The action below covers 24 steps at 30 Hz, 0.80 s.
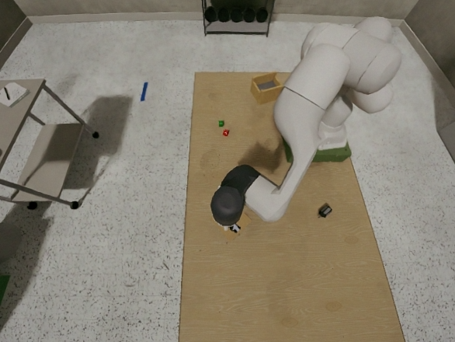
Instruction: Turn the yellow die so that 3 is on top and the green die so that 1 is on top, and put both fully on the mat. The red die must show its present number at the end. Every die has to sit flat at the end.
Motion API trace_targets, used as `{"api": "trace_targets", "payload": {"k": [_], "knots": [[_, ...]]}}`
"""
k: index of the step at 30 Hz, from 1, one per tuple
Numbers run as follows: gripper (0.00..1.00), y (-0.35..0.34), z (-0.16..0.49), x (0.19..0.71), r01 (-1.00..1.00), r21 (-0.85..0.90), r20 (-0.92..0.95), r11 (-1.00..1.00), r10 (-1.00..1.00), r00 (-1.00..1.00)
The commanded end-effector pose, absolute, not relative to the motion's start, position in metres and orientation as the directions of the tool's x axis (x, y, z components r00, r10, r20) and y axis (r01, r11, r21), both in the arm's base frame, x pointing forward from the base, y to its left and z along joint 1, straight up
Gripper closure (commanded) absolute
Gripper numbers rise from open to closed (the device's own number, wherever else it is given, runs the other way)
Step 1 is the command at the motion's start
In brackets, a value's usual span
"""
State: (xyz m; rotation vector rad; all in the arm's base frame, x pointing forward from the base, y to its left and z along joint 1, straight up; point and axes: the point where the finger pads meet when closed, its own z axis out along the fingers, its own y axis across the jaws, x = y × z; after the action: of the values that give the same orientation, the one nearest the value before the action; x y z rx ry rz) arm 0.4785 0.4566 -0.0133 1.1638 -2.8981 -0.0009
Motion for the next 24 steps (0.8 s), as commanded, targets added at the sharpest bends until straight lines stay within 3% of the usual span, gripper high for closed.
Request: {"api": "trace_targets", "payload": {"k": [1, 24], "knots": [[0.79, 0.461, -0.026, 0.483, -0.690, 0.004, -0.001, 0.724, -0.690, -0.724], [0.79, 0.461, -0.041, 0.483, -0.690, 0.004, -0.001, 0.724, -0.690, -0.724]]}}
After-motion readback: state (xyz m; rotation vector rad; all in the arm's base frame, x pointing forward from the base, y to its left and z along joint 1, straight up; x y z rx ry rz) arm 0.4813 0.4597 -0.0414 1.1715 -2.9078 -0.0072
